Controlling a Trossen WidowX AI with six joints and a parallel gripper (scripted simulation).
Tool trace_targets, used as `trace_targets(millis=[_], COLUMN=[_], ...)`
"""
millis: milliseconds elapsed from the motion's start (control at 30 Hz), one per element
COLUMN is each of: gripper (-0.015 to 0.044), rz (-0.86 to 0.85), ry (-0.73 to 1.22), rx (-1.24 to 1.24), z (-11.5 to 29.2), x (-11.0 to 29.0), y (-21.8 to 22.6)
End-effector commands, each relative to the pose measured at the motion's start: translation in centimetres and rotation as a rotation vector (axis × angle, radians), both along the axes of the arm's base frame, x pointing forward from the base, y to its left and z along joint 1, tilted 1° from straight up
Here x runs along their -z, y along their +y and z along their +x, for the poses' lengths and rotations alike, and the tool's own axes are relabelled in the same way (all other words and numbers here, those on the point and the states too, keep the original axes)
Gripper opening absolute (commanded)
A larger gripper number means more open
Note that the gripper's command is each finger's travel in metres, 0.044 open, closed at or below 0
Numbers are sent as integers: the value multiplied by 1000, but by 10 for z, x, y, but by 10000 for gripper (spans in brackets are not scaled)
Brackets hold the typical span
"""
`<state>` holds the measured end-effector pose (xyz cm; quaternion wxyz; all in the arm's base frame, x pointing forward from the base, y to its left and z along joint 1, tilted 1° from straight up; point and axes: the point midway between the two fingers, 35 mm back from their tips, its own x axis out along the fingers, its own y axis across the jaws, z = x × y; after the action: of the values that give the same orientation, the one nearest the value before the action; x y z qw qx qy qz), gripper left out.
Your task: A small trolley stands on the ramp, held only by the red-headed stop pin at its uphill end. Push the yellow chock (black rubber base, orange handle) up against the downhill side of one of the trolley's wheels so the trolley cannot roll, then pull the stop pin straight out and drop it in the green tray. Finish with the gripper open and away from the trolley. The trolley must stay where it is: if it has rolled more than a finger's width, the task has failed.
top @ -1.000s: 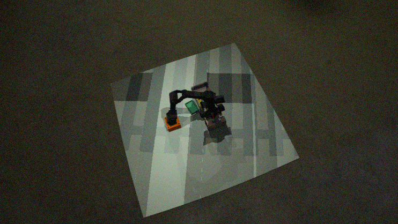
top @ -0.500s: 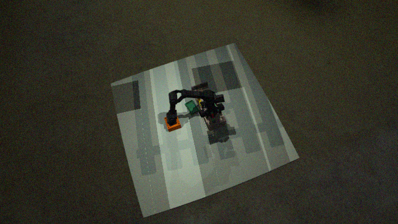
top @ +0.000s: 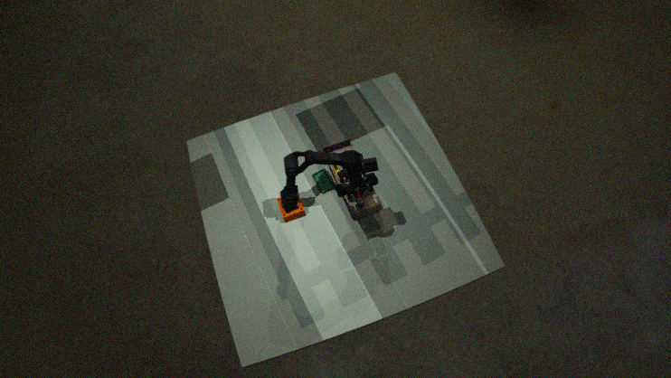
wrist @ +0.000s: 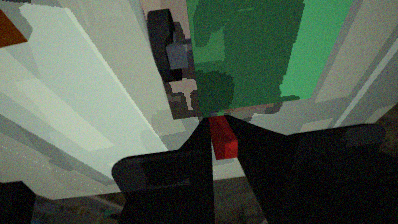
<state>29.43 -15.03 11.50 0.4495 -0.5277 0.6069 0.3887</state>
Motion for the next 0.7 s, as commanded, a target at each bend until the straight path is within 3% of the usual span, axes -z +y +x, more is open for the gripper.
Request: trace_targets(millis=[0, 667], gripper=[0, 0], rz=[-5, -4], ry=[-3, -3], rx=[3, 3], z=[0, 1], x=[-5, -16], y=[0, 3])
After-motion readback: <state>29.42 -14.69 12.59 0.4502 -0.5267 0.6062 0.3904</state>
